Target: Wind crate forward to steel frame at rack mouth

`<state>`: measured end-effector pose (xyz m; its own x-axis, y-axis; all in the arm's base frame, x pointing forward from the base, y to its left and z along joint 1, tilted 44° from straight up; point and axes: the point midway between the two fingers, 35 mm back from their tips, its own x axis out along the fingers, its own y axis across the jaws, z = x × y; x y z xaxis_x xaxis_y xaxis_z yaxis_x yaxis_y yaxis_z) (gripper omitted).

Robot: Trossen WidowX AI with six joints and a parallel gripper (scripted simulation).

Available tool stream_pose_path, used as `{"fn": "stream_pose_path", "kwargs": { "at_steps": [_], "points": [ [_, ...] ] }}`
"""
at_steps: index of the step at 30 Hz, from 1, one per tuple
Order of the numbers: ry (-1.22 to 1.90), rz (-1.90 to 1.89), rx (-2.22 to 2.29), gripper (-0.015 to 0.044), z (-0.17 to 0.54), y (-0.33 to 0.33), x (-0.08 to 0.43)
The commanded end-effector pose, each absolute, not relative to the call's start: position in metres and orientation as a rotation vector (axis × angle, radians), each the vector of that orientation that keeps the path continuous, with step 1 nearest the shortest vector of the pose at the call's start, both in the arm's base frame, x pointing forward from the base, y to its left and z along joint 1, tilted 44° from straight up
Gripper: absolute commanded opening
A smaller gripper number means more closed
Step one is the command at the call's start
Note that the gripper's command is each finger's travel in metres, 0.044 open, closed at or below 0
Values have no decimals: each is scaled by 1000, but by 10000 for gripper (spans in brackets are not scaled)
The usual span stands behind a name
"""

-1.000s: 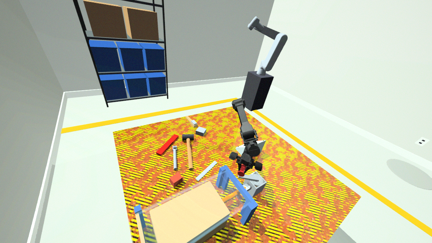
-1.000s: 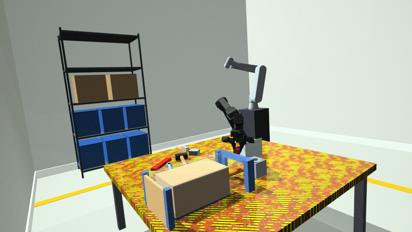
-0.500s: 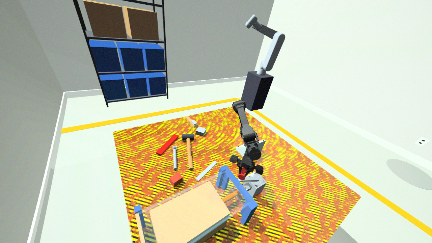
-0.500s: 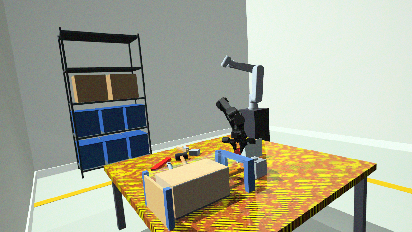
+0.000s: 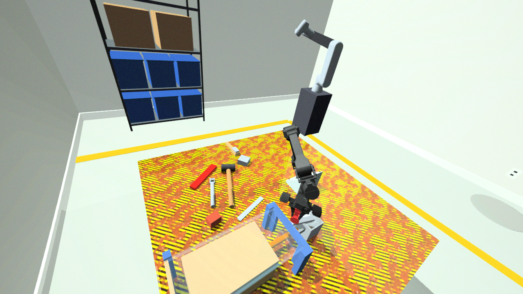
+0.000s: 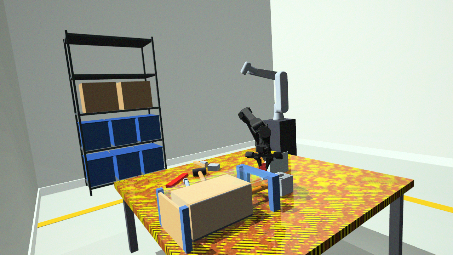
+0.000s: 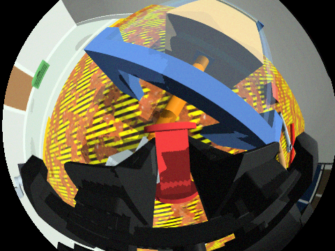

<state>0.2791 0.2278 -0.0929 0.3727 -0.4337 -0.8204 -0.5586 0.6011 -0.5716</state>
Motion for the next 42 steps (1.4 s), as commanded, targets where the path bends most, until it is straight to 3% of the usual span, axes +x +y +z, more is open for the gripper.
{"fn": "stream_pose_path", "kwargs": {
  "at_steps": [1, 42],
  "points": [
    [1246, 96, -983, 0, -100, 233, 280],
    [1245, 99, -979, 0, -136, 274, 273]
  ]
}}
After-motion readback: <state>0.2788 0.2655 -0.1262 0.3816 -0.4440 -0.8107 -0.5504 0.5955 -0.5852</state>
